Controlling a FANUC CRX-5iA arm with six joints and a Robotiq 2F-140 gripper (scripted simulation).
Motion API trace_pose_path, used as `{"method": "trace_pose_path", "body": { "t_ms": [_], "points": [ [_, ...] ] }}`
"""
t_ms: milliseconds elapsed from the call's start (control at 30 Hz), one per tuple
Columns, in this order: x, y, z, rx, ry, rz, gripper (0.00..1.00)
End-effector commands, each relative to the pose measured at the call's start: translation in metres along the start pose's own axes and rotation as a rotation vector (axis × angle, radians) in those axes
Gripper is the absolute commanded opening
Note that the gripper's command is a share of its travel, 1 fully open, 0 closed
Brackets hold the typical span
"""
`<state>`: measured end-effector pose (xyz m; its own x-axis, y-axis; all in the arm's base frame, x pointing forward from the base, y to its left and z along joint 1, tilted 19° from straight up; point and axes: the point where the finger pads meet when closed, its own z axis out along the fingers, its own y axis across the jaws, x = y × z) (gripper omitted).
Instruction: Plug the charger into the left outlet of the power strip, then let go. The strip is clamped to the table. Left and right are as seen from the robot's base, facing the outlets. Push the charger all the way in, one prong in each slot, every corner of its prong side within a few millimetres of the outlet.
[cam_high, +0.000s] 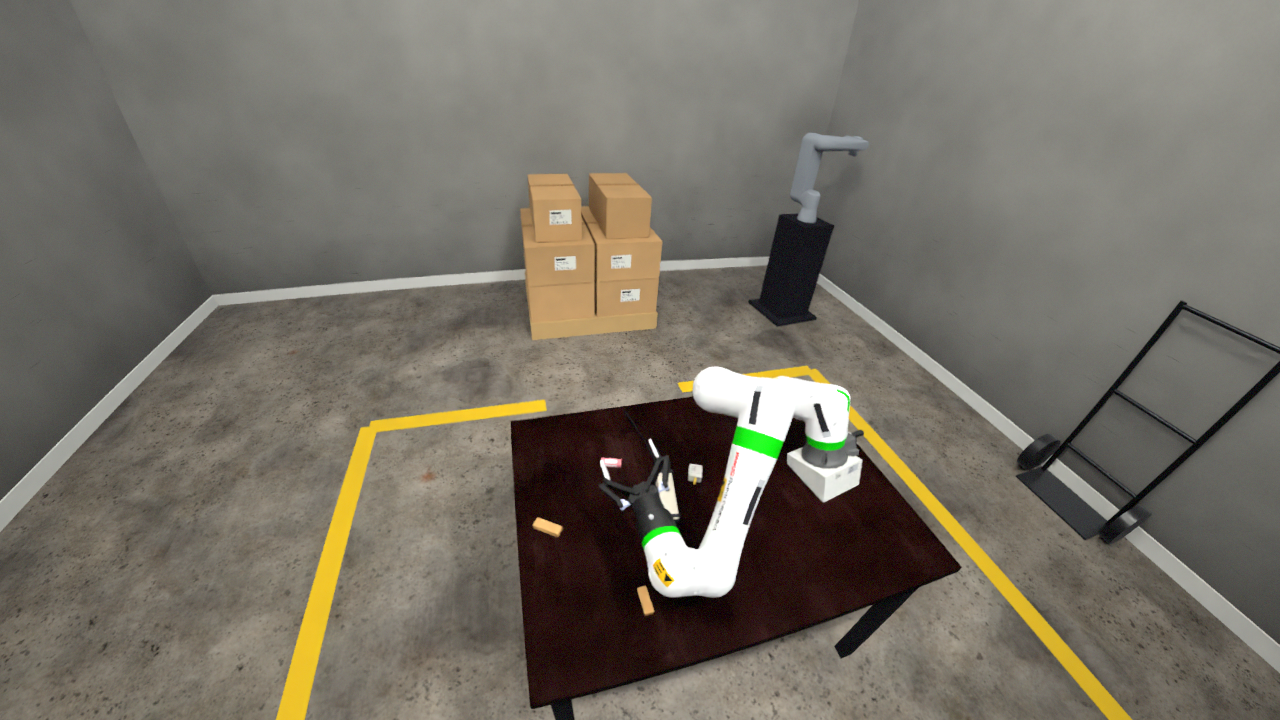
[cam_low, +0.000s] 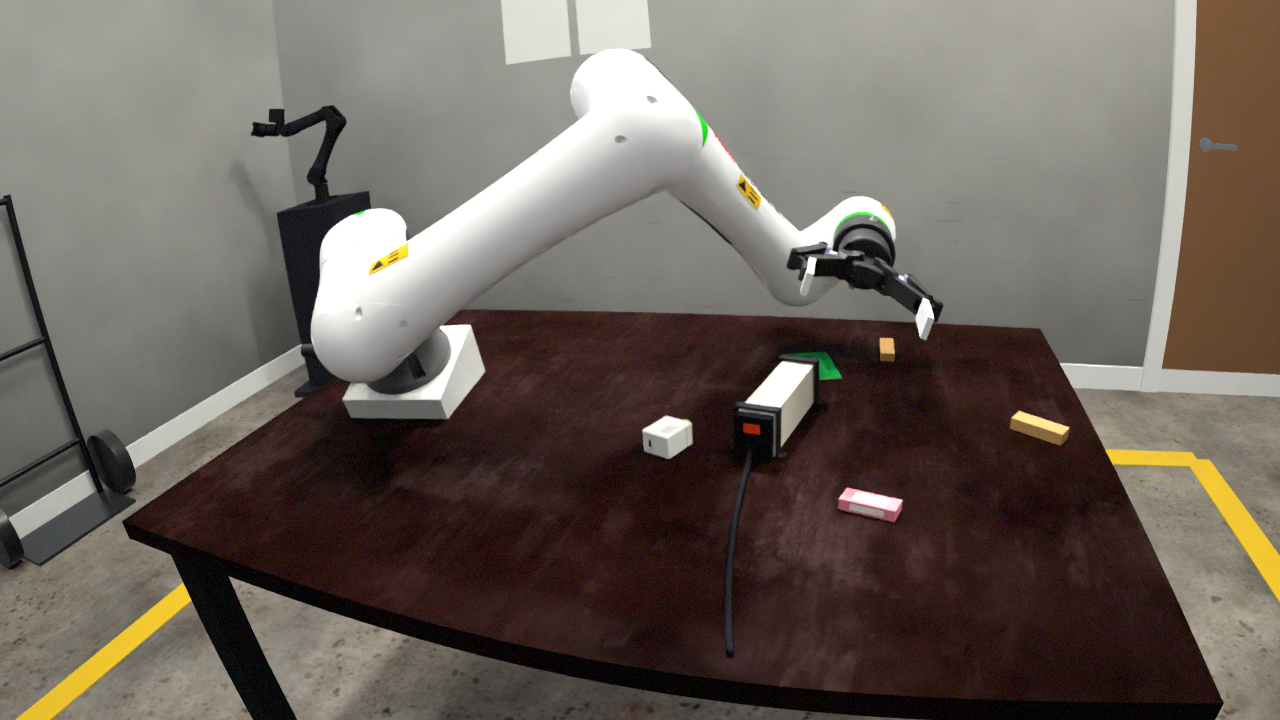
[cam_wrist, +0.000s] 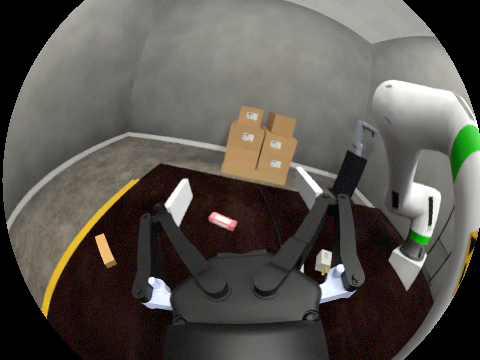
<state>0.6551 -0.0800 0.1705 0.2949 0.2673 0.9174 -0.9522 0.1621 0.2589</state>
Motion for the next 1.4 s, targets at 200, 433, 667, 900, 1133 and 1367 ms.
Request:
{"method": "trace_pose_path", "body": {
  "t_ms": [200, 433, 667, 900, 1133, 1367],
  "points": [
    [0.001, 0.0, 0.0, 0.0, 0.0, 0.002, 1.0],
    [0.001, 0.0, 0.0, 0.0, 0.0, 0.002, 1.0],
    [0.001, 0.002, 0.005, 0.001, -0.022, 0.006, 1.0],
    [-0.012, 0.036, 0.06, 0.005, -0.319, 0.074, 1.0],
    [-0.033, 0.069, 0.083, 0.003, -0.554, 0.147, 1.0],
    [-0.062, 0.108, 0.089, -0.005, -0.82, 0.247, 1.0]
  ]
}}
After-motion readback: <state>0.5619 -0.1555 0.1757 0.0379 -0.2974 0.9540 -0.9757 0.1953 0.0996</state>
